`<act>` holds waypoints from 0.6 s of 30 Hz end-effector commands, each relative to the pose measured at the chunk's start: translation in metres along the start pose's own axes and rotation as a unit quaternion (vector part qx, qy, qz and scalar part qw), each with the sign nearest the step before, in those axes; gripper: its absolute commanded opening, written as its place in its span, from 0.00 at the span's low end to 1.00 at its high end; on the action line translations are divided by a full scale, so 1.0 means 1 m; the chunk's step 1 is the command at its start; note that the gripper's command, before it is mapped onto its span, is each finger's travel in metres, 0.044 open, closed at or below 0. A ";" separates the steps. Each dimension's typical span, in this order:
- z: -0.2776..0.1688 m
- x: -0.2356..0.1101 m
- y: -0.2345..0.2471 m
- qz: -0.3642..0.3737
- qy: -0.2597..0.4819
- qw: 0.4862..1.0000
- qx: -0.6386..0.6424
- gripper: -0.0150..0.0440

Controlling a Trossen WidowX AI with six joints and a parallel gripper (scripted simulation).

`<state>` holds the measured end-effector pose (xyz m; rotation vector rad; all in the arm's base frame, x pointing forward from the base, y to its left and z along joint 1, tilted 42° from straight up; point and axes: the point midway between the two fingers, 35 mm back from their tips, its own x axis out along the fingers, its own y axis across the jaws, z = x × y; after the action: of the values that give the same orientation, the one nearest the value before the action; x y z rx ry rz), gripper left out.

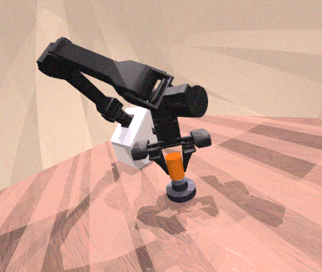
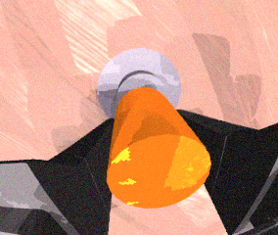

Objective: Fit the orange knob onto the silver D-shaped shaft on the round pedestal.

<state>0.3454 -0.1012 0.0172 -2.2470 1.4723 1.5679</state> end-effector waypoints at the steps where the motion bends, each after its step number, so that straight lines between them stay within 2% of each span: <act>1: -0.001 -0.002 -0.002 -0.002 0.001 1.000 -0.006 0.25; 18: 0.006 -0.001 -0.002 -0.002 0.001 1.000 -0.006 0.25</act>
<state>0.3434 -0.0986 0.0136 -2.2517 1.4669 1.5873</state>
